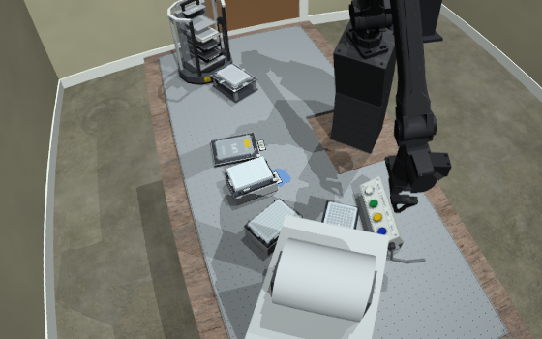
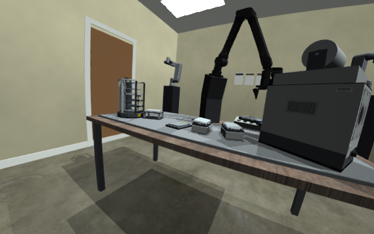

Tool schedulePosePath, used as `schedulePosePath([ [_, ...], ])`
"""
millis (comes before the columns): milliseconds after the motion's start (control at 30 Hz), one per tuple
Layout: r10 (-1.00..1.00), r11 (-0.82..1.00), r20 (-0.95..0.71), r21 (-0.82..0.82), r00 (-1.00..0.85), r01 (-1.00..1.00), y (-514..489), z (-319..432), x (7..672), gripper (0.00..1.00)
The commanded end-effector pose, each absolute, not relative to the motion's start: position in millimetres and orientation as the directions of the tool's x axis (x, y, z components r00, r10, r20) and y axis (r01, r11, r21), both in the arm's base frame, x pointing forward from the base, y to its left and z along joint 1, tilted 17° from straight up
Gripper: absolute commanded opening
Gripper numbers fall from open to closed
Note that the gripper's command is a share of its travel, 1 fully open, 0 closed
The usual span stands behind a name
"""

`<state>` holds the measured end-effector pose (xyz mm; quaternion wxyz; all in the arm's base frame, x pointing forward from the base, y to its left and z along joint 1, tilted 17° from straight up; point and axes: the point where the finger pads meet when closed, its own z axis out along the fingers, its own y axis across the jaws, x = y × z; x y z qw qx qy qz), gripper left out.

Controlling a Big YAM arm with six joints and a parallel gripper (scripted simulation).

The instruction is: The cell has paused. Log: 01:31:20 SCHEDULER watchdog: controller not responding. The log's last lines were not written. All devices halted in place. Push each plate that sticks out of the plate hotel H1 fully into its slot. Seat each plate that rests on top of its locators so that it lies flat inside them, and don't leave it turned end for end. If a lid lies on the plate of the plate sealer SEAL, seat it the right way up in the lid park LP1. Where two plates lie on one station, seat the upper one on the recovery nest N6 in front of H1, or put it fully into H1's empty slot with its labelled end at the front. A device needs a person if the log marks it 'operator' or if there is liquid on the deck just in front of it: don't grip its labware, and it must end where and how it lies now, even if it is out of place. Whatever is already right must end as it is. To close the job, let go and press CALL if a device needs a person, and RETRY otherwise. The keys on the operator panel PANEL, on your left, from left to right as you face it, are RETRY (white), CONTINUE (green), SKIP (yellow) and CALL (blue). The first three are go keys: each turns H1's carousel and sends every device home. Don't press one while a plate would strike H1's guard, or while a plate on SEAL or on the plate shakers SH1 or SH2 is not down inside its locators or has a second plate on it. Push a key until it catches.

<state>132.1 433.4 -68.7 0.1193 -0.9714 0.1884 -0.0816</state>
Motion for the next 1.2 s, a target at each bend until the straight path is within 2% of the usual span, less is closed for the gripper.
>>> schedulePosePath([
  [0,-0.27,-0.942,0.148,-0.247,0.951,-0.229,442.8,-68.8,137.6,1.0],
  [100,-0.205,-0.958,0.165,-0.236,0.965,-0.163,442.7,-68.8,137.6,1.0],
  [600,-0.212,-0.953,0.162,-0.251,0.964,-0.167,441.4,-64.0,134.4,1.0],
  [1167,-0.213,-0.954,0.162,-0.248,0.964,-0.169,457.5,-142.8,156.6,0.7],
])
